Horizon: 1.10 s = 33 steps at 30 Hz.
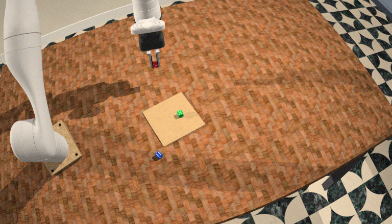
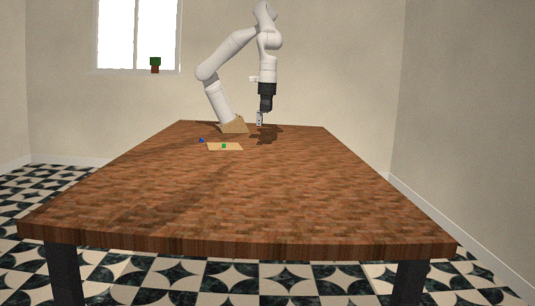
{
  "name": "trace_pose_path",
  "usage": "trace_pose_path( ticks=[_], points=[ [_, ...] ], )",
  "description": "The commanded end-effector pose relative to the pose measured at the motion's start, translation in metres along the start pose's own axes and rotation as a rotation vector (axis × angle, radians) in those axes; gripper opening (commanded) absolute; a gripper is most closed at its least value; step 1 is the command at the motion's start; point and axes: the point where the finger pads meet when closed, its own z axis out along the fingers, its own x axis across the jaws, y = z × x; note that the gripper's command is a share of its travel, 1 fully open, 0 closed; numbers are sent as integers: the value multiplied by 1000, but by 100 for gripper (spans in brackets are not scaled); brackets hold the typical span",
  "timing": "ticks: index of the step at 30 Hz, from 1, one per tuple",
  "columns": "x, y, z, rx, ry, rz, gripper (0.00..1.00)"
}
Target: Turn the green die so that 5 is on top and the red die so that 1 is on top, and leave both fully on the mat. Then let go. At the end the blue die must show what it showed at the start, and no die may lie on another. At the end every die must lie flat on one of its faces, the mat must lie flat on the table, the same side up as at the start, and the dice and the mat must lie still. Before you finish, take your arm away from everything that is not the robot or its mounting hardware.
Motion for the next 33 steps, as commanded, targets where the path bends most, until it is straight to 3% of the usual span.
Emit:
trace_pose_path(
  ticks=[1, 13, 22, 24, 33],
  points=[
    [-1, 0, 1, 1, -1, 0, 34],
    [-1, -1, 0, -54, -2, 2, 34],
    [-1, -2, 0, -184, -2, 2, 34],
    [-1, -2, 0, -184, -2, 2, 34],
    [0, -4, 2, -353, 2, -1, 34]
  ],
)
